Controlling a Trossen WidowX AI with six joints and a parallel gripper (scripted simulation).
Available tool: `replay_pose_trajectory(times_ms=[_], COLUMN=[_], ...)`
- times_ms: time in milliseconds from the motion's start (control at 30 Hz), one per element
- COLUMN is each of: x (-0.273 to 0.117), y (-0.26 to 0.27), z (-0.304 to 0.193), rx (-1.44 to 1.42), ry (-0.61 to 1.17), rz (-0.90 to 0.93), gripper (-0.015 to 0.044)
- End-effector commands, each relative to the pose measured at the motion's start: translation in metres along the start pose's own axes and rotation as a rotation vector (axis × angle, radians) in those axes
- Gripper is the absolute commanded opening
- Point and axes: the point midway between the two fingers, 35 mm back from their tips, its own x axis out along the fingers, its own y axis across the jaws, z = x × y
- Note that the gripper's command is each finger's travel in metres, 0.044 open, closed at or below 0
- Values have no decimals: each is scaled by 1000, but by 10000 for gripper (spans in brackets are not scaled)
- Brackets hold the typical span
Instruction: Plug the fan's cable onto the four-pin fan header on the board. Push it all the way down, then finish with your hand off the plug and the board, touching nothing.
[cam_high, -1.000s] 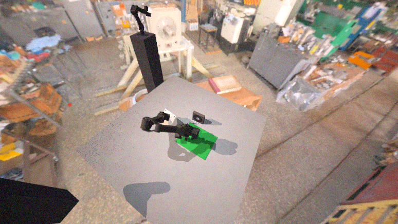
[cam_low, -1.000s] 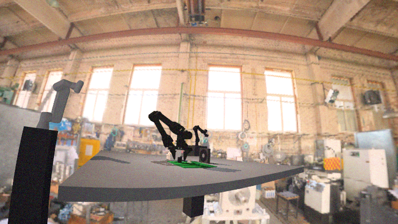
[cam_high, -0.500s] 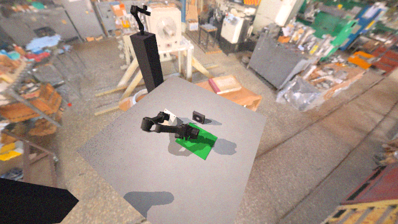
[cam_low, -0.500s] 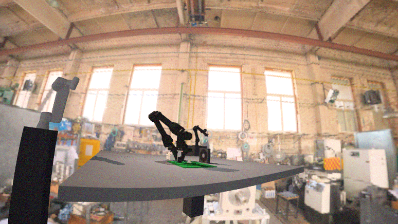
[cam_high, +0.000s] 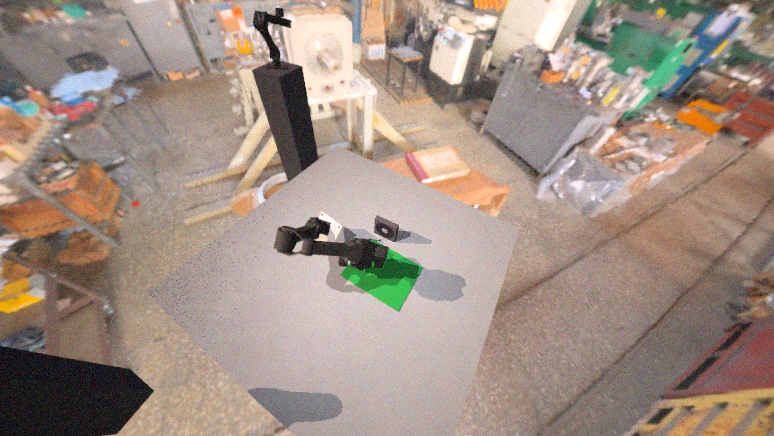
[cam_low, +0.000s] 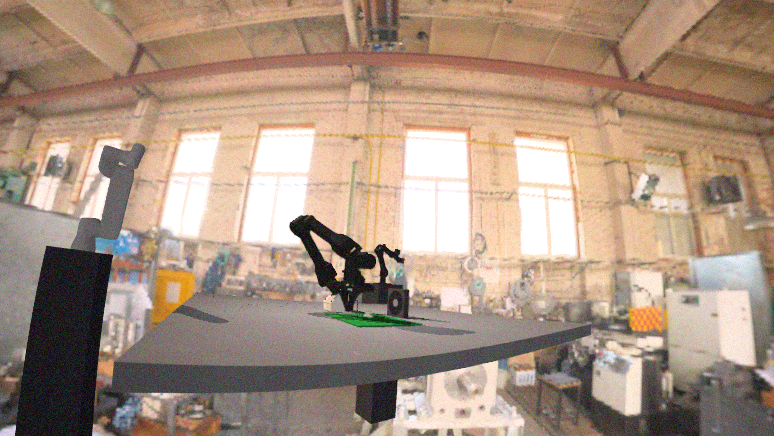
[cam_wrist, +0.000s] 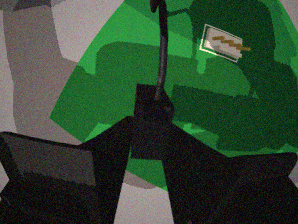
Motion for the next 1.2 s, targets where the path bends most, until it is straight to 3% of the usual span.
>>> replay_pose_trajectory(times_ms=[0, 233, 1167], x=[-32, -32, -33], y=[-4, -7, -37], z=[-3, 0, 39], rx=[13, 64, 1032], ry=[10, 9, -13], rz=[-30, -31, -35], gripper=[0, 0, 0])
